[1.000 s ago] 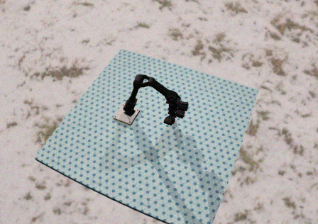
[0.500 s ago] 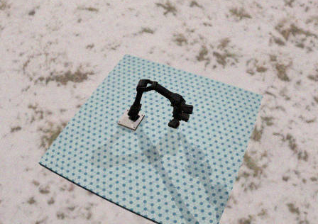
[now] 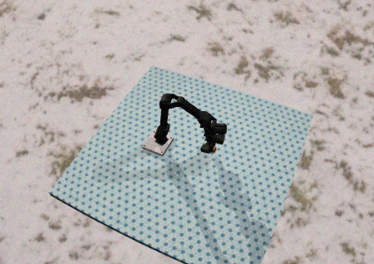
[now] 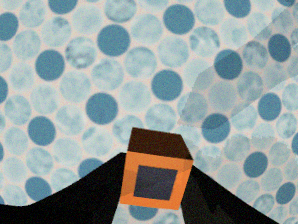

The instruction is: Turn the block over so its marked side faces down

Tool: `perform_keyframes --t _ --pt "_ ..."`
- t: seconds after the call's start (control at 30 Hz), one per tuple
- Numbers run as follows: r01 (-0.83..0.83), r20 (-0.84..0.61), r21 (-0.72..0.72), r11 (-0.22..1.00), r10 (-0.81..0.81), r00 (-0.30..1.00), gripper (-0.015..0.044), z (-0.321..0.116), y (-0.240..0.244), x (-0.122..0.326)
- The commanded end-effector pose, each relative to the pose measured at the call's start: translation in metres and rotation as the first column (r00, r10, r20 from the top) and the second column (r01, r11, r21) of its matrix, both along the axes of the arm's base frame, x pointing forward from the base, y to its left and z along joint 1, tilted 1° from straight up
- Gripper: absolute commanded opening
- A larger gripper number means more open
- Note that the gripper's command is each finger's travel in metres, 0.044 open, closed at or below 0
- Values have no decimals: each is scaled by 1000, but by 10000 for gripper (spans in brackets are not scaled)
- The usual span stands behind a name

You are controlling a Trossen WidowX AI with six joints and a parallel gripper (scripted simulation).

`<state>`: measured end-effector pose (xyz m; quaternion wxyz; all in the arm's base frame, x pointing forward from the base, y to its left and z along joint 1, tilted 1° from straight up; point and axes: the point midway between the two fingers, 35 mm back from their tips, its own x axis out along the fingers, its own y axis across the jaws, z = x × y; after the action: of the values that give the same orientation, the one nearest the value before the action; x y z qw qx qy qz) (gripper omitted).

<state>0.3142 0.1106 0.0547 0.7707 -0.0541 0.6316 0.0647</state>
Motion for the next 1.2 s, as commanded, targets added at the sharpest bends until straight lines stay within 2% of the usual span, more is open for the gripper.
perform_keyframes --t 0.0,0.5,0.77,1.17 --pt "5 73 8 1000 -5 997 0 2 0 0" --pt "2 306 54 999 -19 952 0 0 -2 -5" --pt "1 337 60 998 -21 941 0 -2 -1 -5" --pt "-20 501 81 996 -23 865 0 -24 4 6"
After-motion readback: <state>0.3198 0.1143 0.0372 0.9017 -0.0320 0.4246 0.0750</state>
